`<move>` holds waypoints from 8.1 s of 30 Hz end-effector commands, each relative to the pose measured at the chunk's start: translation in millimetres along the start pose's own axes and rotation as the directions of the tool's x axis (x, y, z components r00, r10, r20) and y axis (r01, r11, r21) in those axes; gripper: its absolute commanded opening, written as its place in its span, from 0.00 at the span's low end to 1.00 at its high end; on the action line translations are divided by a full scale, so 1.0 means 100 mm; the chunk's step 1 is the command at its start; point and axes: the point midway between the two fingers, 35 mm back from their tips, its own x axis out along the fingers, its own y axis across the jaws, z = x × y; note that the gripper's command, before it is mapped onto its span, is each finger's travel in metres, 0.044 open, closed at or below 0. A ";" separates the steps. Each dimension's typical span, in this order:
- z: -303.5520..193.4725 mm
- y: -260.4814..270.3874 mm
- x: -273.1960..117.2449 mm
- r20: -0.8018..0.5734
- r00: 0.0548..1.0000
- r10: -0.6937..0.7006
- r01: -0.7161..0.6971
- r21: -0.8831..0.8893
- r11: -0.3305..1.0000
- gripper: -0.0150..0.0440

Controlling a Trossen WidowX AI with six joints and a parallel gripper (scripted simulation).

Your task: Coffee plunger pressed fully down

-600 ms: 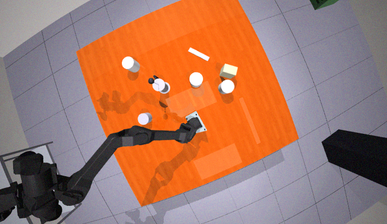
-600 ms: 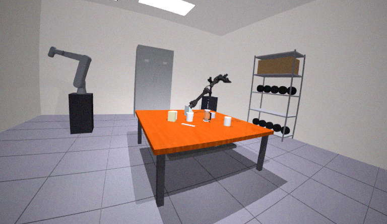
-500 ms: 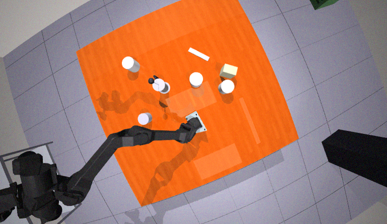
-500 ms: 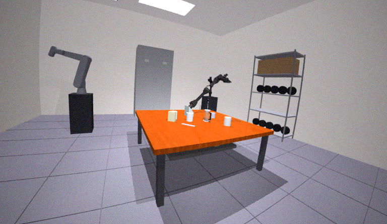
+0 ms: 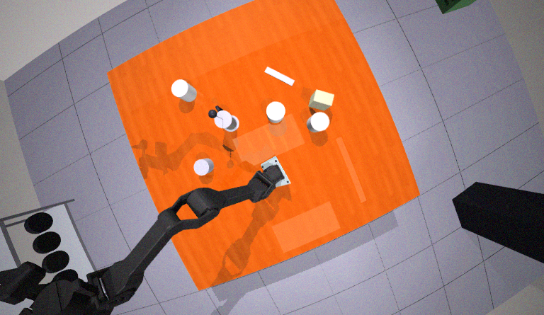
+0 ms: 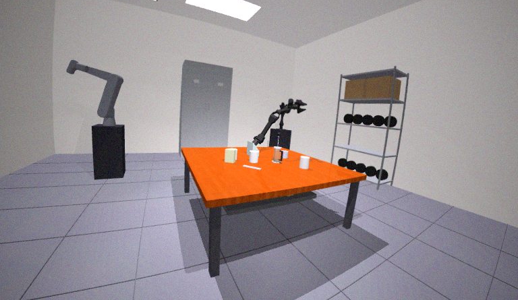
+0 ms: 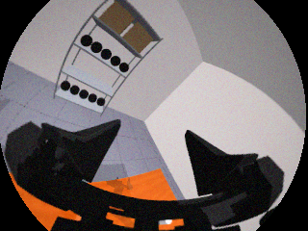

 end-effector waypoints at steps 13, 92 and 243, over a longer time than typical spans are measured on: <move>-0.24 0.71 0.10 0.134 0.991 0.004 0.076 -0.586 0.807 1.00; -4.34 -2.29 -3.09 -0.718 0.688 -0.111 0.552 0.416 0.723 1.00; -5.55 -2.05 -2.75 -0.714 0.691 -0.113 0.550 0.418 0.724 0.45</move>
